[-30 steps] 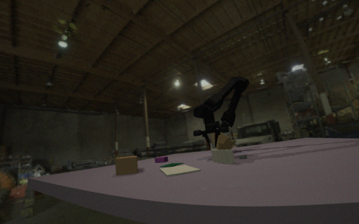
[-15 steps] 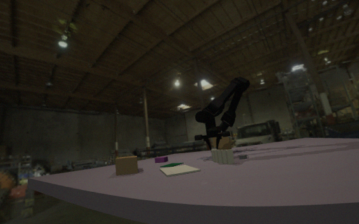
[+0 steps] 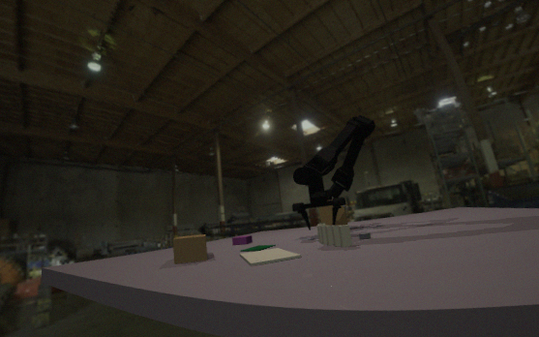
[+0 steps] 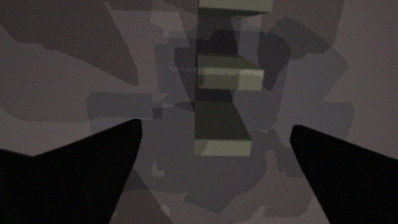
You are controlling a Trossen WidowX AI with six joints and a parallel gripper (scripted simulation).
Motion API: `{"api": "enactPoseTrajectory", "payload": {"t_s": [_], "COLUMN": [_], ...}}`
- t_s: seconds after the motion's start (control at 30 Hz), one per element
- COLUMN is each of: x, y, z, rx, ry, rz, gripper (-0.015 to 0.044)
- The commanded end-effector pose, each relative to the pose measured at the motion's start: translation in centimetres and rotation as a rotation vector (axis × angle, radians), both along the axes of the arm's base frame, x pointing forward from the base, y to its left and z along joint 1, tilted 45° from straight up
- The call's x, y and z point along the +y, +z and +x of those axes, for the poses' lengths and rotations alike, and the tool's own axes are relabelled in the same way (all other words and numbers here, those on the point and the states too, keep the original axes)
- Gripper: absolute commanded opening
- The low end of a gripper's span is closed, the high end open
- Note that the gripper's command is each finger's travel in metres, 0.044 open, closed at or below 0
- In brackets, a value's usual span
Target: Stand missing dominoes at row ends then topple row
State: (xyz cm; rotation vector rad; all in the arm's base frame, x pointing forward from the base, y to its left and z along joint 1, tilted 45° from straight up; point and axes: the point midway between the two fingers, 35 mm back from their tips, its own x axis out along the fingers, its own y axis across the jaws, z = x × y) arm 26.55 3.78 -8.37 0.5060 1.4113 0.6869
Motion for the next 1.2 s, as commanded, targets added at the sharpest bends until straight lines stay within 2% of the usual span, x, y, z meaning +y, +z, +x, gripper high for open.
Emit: {"api": "enactPoseTrajectory", "payload": {"t_s": [0.0,0.3,0.53,0.63,1.07,1.1,1.17], "x": [-0.1,-8.9,-9.3,-9.0,-5.8,-5.5,-5.2], "y": [0.1,8.8,9.3,8.8,5.0,4.7,4.4], "z": [0.0,-0.1,-0.3,-0.5,-3.2,-3.4,-3.8], "rx": [0.003,0.001,0.001,0.095,0.942,1.007,1.092], "ry": [-0.004,-0.001,0.000,-0.098,-0.965,-1.031,-1.117], "rz": [0.003,-0.008,-0.006,-0.003,0.030,0.032,0.035], "gripper": [0.0440,0.0440,0.0440,0.0361,0.0020,0.0000,0.0000]}}
